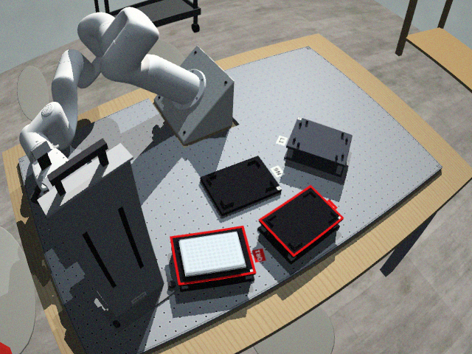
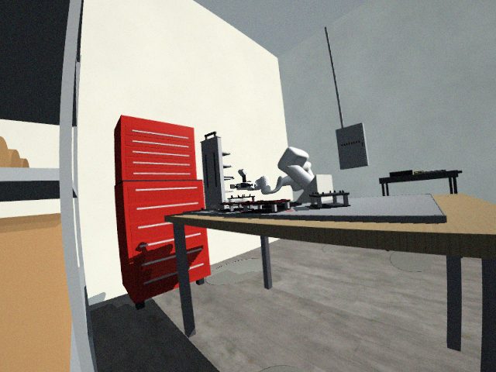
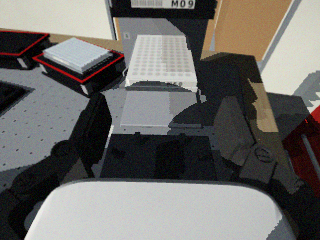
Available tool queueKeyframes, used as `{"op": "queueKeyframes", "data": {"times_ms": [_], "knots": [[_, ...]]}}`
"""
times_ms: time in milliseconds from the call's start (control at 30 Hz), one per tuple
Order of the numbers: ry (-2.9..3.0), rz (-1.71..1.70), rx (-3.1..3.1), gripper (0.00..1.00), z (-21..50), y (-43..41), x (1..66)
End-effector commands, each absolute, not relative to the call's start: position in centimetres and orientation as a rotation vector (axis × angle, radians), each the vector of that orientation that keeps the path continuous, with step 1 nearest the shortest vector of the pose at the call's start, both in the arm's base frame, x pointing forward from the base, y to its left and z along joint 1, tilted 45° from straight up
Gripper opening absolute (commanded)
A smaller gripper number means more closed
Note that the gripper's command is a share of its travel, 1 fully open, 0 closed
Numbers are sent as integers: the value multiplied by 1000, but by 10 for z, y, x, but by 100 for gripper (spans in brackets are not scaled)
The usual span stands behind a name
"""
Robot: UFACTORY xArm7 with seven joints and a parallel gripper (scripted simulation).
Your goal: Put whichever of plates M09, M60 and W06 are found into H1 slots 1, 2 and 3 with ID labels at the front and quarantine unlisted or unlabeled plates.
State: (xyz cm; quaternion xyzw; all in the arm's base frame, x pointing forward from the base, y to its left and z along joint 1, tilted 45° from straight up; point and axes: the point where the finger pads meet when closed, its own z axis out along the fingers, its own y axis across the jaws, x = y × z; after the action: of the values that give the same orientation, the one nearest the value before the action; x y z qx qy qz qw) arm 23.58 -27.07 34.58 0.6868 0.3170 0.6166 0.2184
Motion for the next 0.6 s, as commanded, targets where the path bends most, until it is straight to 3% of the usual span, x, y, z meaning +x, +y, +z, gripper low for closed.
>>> {"op": "queueKeyframes", "data": {"times_ms": [0,567], "knots": [[879,1705,1900,100,347,-271,229],[879,1705,1900,100,359,-260,221]]}}
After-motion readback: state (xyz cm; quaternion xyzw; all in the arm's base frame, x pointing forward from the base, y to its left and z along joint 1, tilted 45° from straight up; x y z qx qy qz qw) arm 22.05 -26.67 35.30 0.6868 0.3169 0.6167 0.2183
